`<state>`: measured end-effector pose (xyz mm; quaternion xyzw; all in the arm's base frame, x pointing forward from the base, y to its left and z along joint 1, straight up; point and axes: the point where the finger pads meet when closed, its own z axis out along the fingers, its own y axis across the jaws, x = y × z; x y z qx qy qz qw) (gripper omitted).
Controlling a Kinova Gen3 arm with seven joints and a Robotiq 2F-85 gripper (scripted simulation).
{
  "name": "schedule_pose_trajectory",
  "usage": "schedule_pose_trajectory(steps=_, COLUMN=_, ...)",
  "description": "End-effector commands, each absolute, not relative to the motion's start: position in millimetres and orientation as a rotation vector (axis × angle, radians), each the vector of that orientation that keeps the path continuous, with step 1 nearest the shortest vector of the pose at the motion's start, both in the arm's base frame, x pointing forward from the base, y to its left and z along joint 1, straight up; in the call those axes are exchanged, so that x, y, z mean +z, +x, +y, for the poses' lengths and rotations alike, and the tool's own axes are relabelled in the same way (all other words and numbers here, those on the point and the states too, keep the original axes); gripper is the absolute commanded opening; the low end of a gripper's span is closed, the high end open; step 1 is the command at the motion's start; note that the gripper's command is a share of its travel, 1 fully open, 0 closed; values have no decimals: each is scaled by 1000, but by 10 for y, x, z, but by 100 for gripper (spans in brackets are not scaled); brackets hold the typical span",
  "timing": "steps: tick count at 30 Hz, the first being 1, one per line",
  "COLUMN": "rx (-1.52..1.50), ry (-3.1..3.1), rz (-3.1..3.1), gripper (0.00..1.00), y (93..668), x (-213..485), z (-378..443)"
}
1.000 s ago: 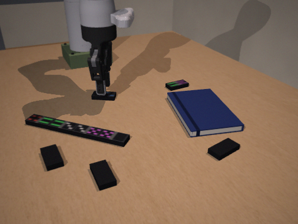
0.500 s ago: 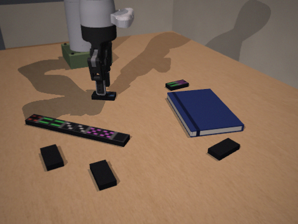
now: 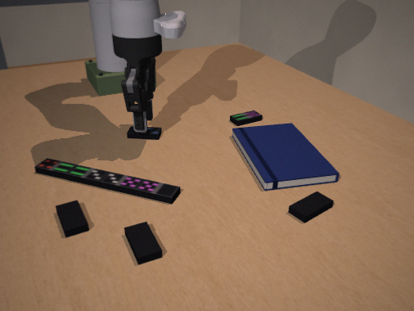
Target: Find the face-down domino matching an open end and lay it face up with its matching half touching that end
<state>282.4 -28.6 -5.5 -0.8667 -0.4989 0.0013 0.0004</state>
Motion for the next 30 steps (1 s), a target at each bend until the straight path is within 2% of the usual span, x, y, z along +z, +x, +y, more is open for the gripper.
schedule_pose_trajectory(steps=1, rx=2, ry=-2722, rz=-1567, gripper=49, y=2827, x=-53, z=-286)
schedule_pose_trajectory(steps=30, rx=2, ry=-2722, rz=-1567, gripper=49, y=2827, x=-207, z=-286)
